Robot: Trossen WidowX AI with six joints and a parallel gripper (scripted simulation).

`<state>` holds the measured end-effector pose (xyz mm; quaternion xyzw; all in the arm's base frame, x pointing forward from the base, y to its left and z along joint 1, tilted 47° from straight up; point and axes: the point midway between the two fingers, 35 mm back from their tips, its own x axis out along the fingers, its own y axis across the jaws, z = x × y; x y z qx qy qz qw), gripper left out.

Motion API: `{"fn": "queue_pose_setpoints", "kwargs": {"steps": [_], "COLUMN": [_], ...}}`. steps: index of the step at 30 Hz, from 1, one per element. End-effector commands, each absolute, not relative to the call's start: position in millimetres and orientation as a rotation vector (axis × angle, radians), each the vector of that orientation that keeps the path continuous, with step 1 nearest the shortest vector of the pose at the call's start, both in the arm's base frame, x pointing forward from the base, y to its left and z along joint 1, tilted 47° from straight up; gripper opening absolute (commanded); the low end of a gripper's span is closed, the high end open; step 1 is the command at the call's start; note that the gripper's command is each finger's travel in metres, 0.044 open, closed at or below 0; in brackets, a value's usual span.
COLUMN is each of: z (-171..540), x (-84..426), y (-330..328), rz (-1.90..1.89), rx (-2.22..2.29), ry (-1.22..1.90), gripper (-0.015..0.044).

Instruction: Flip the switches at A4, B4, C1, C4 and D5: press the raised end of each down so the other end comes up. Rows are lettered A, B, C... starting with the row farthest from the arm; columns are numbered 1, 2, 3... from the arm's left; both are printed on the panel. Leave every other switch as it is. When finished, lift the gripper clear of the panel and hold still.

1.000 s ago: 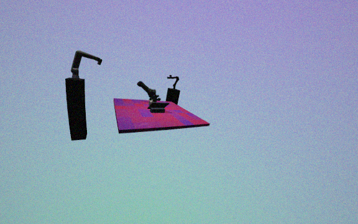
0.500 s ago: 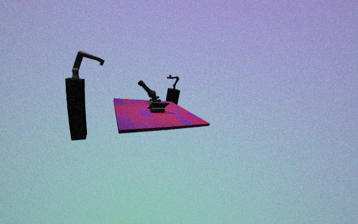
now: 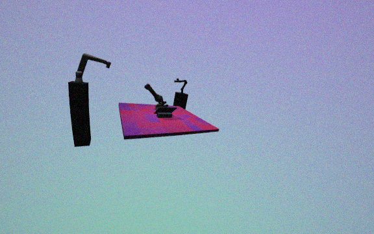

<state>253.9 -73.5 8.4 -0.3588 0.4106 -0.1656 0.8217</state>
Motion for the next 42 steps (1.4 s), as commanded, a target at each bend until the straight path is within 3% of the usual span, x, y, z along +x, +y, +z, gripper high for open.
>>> {"fn": "queue_pose_setpoints", "kwargs": {"steps": [1,42], "z": [8.3,5.9], "x": [254.5,257.1], "y": [-73.3,-75.7], "rz": [-0.348,-0.348], "rx": [-0.765,-0.765], "ry": [0.873,0.873], "gripper": [0.0,0.0]}}
